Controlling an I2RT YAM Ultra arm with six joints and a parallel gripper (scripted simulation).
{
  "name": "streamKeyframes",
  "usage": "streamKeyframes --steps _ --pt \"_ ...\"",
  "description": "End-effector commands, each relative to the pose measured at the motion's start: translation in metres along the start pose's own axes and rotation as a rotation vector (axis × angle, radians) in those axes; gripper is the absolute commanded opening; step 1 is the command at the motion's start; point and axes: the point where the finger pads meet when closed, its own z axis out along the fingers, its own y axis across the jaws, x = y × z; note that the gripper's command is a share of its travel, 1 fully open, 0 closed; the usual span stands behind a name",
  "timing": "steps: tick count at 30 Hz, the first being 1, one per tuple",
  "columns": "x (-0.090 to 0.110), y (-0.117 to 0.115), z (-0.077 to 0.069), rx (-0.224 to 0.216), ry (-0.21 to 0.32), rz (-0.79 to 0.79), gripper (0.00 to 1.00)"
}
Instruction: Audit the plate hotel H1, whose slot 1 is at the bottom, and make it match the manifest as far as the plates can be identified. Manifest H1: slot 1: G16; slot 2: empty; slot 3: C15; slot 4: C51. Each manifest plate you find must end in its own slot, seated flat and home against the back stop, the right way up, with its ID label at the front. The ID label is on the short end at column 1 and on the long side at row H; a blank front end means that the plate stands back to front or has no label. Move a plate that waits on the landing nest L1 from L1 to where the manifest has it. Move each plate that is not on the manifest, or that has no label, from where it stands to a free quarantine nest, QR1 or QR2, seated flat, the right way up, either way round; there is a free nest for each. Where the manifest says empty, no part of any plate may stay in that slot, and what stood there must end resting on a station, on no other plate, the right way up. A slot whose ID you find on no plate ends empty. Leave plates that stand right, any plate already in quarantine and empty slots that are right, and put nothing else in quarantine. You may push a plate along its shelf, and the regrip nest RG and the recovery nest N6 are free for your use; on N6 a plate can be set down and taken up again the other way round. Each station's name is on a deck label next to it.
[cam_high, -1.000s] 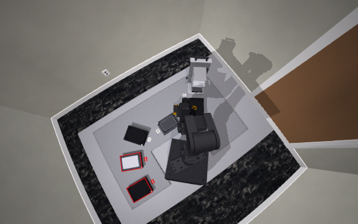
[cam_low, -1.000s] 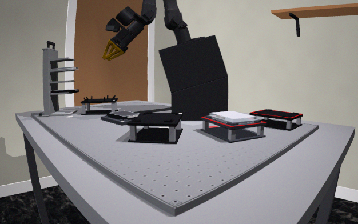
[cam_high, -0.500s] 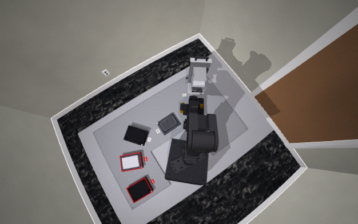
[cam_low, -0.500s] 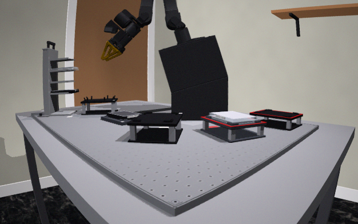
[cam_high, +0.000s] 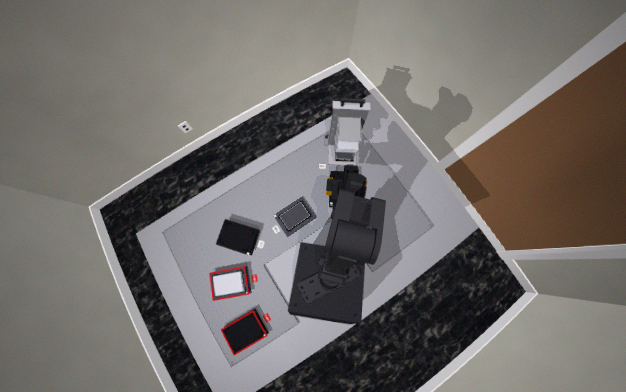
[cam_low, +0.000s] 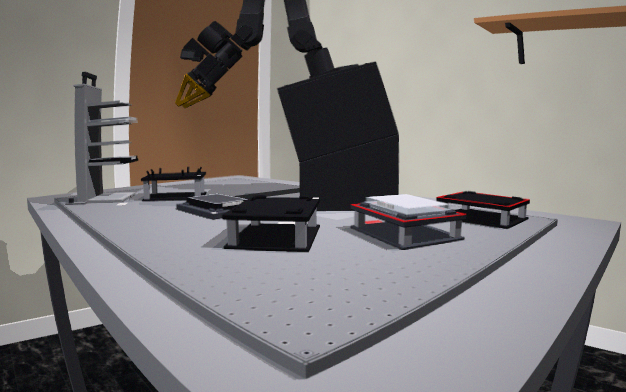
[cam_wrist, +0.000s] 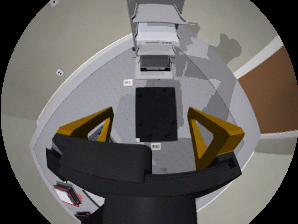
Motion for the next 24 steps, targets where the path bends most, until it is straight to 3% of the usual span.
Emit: streamKeyframes --steps 1,5,10,24 --pt "-0.007 -0.006 0.002 -0.023 -0.014 -0.014 1.0" --pt "-0.01 -0.019 0.004 -0.022 -0.014 -0.015 1.0" --pt "-0.021 -0.019 -0.007 -0.022 -0.014 -0.015 1.0" --pt "-0.021 -0.019 -0.008 -0.022 -0.014 -0.015 1.0"
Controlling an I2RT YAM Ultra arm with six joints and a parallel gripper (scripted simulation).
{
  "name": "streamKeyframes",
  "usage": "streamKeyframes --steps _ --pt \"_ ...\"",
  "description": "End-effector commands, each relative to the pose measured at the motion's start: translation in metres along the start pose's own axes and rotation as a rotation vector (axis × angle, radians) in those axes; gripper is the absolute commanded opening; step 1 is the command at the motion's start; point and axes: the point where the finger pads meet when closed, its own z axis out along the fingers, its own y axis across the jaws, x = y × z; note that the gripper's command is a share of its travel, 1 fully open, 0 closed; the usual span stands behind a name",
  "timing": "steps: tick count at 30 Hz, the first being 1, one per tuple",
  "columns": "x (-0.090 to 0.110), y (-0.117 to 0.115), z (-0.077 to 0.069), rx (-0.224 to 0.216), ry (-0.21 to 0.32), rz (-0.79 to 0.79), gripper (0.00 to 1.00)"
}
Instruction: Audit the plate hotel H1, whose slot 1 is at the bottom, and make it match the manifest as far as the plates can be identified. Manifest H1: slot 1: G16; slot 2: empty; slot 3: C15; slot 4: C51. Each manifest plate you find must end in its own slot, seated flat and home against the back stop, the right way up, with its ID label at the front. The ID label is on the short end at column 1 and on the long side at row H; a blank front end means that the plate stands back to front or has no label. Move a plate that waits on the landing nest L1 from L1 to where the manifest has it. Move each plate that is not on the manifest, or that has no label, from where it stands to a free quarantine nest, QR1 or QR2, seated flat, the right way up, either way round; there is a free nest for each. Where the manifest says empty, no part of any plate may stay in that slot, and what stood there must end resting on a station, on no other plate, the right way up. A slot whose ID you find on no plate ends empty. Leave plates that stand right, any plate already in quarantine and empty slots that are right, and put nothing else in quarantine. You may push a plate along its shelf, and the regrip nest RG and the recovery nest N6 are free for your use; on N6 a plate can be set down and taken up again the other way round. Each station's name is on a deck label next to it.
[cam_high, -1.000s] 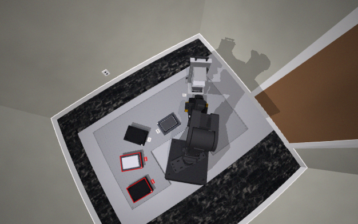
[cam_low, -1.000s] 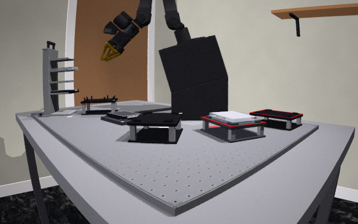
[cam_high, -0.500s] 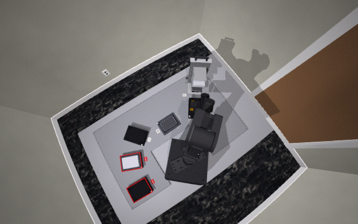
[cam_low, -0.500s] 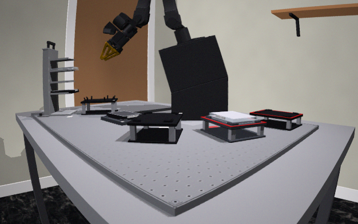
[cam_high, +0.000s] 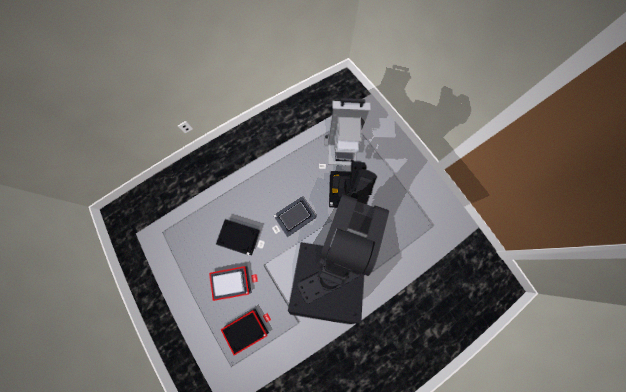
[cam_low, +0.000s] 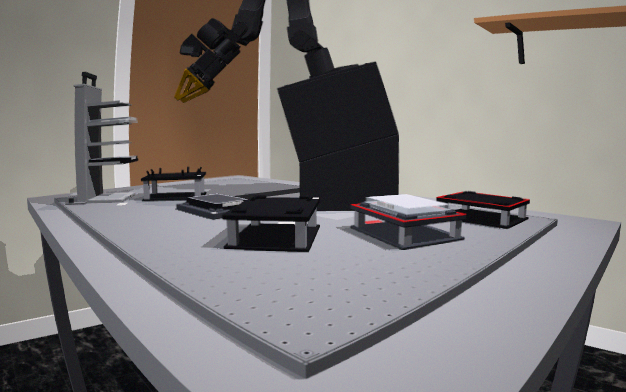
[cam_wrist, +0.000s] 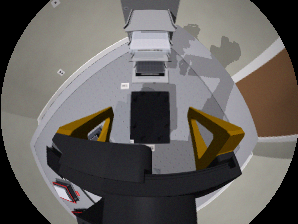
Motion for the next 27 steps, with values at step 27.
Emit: streamKeyframes --steps 27 --pt "0.017 0.0 0.021 -0.003 -0.011 -0.003 1.0"
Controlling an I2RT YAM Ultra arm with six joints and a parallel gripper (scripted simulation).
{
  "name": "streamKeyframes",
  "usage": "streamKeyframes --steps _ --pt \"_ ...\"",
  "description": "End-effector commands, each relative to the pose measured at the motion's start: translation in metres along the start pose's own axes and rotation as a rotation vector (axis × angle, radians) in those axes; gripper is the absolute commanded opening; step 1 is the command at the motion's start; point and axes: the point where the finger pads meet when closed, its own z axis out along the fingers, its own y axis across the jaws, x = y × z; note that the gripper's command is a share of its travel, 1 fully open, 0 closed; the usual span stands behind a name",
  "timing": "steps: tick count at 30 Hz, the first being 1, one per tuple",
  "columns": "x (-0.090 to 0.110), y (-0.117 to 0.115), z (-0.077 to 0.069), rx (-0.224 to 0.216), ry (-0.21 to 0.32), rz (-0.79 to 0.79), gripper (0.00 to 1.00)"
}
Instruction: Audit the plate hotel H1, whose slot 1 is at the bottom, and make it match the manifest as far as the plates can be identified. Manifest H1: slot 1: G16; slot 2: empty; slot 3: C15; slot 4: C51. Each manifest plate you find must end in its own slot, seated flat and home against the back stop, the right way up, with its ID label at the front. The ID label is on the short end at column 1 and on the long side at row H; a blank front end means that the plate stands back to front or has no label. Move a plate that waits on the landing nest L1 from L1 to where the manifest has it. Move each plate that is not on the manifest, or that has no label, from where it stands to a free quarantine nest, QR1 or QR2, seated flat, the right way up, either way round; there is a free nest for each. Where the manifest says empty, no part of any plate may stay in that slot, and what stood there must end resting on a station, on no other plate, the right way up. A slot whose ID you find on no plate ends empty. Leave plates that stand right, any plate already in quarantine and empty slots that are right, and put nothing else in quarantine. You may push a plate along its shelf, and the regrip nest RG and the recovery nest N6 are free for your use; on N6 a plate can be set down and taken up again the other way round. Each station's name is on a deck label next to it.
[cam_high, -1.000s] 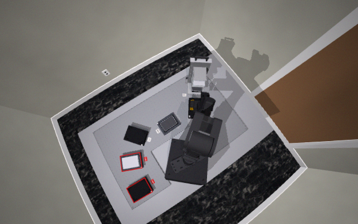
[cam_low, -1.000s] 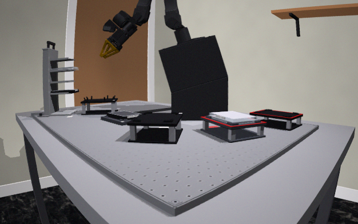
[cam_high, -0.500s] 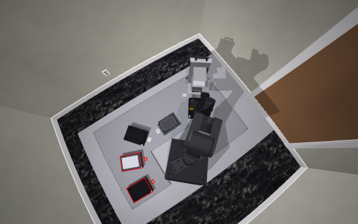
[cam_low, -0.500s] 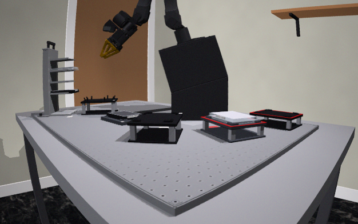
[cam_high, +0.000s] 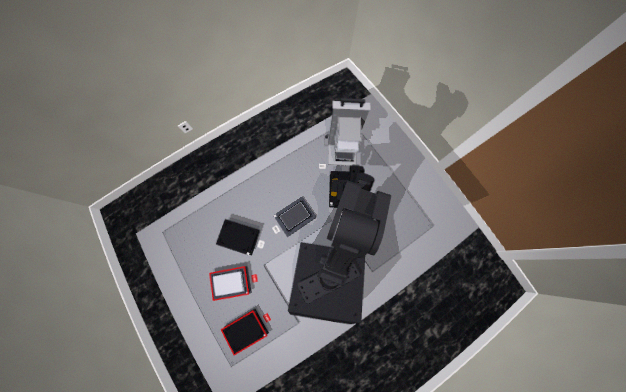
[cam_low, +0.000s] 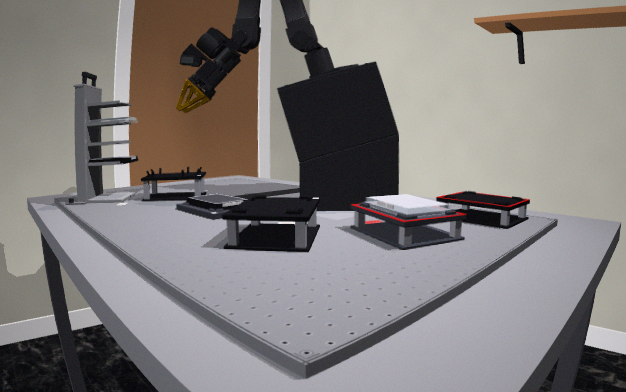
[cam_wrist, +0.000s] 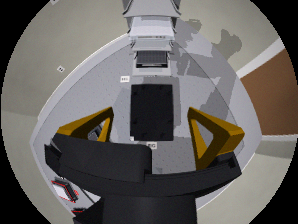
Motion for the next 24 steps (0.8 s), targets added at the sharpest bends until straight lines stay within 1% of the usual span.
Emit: streamKeyframes --steps 1,6,13,24 --pt "-0.005 -0.002 0.006 0.009 -0.043 -0.011 1.0" --pt "0.006 -0.003 0.018 0.008 -0.042 -0.011 1.0" --pt "0.006 -0.003 0.018 0.008 -0.042 -0.011 1.0" --pt "-0.005 -0.003 0.028 0.008 -0.043 -0.011 1.0"
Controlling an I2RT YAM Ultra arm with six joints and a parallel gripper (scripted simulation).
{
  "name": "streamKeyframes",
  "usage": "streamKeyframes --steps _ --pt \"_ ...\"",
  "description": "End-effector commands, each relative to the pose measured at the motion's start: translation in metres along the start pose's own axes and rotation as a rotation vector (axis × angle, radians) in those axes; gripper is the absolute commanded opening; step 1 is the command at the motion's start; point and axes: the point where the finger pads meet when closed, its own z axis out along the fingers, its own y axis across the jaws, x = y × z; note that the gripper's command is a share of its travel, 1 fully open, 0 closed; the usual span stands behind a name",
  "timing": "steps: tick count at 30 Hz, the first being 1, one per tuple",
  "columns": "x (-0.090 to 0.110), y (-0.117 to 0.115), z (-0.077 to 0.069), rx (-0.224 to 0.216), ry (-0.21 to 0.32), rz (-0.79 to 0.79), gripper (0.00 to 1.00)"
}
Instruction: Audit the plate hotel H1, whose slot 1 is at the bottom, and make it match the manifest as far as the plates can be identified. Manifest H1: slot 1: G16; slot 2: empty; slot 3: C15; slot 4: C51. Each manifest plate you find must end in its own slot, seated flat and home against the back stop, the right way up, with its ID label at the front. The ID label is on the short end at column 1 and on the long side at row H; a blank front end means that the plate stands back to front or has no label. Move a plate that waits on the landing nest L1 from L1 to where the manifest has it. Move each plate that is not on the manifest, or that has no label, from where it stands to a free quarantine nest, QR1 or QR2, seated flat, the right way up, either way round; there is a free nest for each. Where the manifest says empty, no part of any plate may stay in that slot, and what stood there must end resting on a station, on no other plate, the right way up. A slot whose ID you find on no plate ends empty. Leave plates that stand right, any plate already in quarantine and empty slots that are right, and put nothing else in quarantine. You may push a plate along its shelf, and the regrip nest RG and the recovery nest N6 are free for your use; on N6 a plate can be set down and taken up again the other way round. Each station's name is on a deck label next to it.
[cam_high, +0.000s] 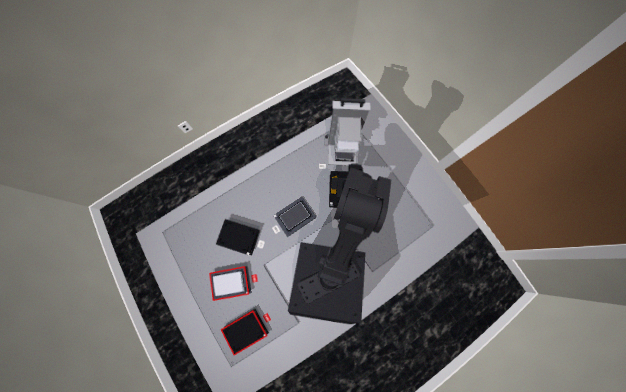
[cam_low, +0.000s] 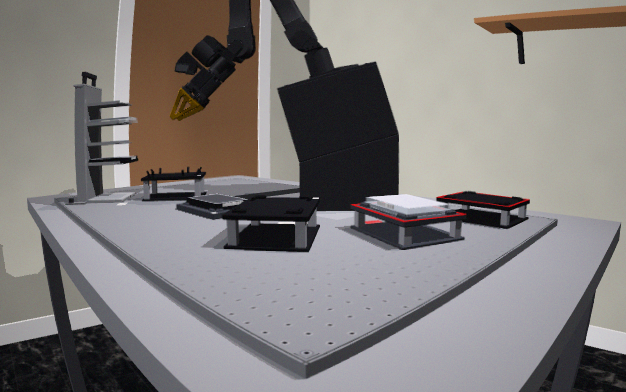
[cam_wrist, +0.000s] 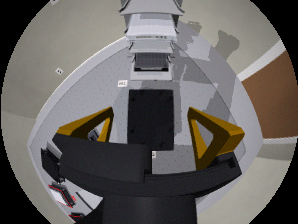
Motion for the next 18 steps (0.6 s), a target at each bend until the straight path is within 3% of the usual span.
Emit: streamKeyframes --steps 1,18 --pt "-0.007 -0.001 0.003 0.004 -0.01 -0.001 1.0" --pt "-0.021 -0.001 0.017 0.004 -0.01 0.0 1.0"
